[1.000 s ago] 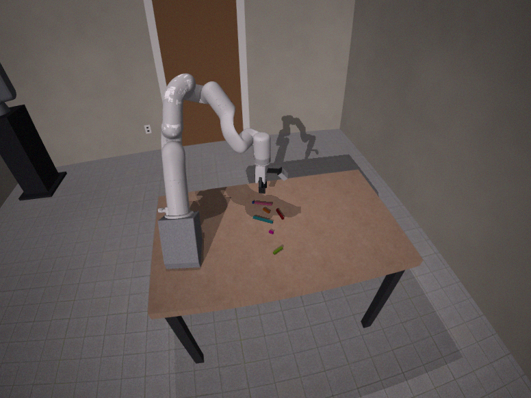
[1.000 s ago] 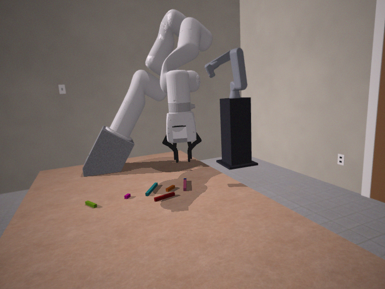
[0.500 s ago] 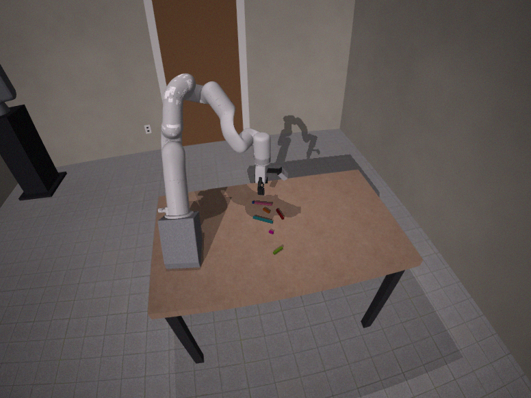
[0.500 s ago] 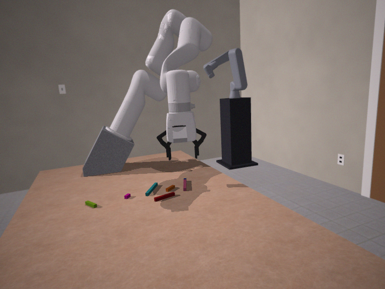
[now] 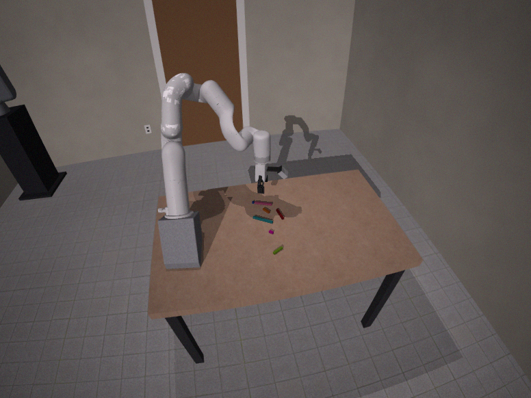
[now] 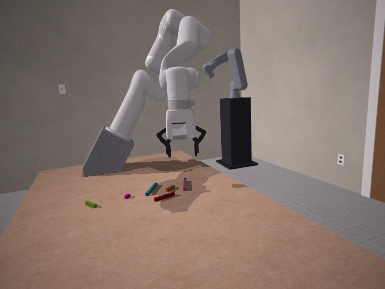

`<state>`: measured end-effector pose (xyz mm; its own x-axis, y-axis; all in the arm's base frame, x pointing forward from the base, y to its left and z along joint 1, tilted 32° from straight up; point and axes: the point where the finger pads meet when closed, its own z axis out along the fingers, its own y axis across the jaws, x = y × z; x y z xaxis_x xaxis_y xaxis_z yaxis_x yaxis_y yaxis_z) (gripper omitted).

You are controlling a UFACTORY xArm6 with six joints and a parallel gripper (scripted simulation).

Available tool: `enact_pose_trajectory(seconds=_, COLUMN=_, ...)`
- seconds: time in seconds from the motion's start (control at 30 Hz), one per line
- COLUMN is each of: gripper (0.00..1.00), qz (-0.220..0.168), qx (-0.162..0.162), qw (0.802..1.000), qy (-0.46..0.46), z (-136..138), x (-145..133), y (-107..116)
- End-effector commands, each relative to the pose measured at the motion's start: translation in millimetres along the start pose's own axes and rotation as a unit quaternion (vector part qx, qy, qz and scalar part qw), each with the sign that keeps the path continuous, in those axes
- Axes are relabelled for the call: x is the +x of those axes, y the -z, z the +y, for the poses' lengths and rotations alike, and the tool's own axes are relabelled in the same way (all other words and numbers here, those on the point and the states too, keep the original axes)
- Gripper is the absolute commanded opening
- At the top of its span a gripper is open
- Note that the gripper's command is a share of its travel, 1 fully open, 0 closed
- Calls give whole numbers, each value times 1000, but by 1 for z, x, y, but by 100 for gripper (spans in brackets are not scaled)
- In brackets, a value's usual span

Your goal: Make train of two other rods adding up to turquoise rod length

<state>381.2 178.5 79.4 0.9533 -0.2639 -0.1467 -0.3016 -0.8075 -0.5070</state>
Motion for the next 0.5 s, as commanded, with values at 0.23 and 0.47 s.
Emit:
enact_pose_trajectory(seconds=0.23, gripper=100, qz=2, qx=1, qw=1000, qy=1, z=-1, x=1, y=51)
enact_pose_trajectory(seconds=0.47, gripper=100, qz=2, qx=1, qw=1000, qy=1, z=-1, x=1, y=71)
